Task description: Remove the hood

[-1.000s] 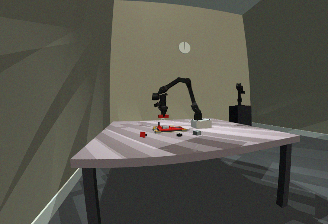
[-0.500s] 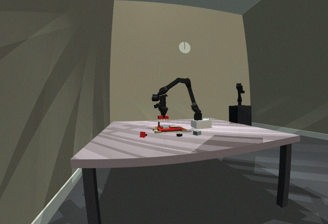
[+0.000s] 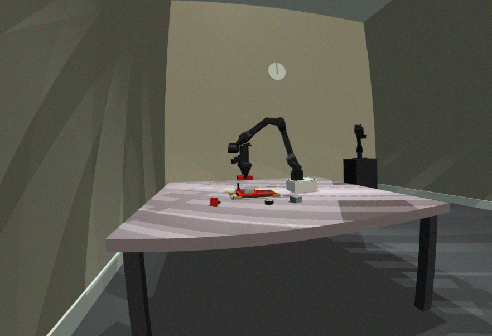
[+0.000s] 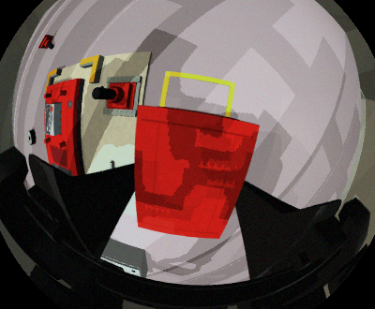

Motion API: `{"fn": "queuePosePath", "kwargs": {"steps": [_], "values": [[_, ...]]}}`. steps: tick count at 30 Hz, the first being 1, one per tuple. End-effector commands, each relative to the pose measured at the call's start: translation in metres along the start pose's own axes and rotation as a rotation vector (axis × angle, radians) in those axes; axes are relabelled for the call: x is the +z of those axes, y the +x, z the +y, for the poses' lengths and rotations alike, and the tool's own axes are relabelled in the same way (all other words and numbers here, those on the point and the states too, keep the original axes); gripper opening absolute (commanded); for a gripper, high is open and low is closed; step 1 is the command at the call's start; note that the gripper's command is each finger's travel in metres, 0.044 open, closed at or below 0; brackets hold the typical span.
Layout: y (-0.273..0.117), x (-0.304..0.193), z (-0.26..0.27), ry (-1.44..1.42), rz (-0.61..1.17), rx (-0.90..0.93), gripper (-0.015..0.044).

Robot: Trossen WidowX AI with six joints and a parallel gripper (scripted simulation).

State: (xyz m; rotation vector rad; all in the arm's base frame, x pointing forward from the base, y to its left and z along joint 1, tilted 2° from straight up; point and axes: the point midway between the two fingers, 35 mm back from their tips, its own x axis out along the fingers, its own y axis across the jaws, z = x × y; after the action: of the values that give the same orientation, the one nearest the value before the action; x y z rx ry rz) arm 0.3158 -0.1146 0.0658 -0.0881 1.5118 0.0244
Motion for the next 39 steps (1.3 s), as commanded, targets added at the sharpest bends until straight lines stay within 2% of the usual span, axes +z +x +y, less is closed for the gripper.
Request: {"fn": "queuePosePath", "kwargs": {"steps": [1, 39], "values": [[0.004, -0.002, 0.001, -0.003, 0.005, 0.005, 0.0], [0.03, -0.003, 0.002, -0.003, 0.006, 0.005, 0.0]]}}
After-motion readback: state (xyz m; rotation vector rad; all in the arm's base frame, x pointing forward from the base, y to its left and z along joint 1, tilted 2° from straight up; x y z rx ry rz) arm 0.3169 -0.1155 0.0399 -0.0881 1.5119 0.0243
